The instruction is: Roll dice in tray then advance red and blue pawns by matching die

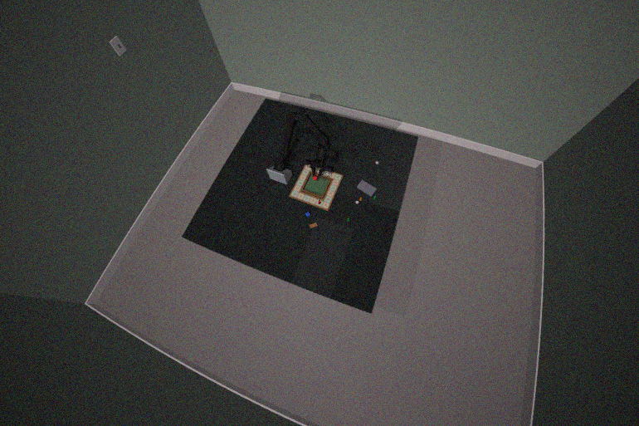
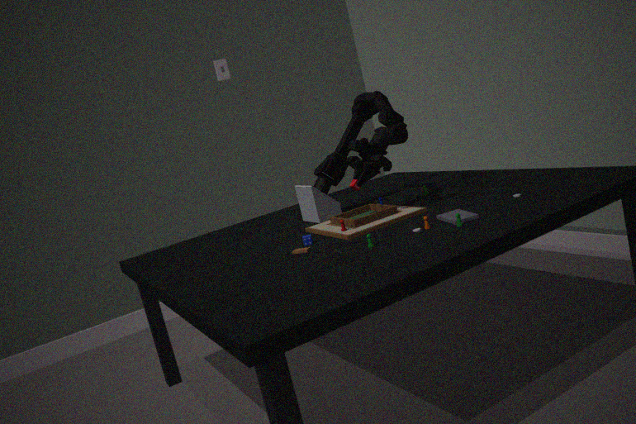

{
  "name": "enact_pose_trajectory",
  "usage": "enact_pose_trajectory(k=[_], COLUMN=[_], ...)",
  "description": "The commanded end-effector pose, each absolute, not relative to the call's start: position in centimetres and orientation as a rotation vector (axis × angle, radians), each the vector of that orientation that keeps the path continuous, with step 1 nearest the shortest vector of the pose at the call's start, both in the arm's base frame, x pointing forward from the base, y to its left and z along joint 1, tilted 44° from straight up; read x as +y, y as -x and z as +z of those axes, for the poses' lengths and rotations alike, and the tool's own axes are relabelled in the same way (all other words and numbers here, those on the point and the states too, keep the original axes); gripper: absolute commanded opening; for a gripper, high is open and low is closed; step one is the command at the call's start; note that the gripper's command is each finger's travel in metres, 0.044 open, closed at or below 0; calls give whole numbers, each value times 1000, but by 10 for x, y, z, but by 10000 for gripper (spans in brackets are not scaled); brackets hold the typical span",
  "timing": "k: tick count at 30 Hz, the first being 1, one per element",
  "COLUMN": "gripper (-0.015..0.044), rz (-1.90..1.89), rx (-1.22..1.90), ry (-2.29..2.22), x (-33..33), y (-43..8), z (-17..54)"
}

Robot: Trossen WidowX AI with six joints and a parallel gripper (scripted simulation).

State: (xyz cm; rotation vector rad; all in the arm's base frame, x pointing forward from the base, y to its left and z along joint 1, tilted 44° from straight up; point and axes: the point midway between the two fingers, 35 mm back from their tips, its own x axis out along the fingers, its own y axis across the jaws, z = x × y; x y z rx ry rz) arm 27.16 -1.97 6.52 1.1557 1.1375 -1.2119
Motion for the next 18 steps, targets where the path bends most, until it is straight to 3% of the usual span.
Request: enact_pose_trajectory(k=[1, 6, 18], gripper=[0, 0, 315], rz=[-1212, -1212, -1217], rx=[1138, 1138, 1130], ry=[-1156, -1156, -1154], x=[-20, -20, -46], y=[-271, -271, -271], z=[65, 65, 91])
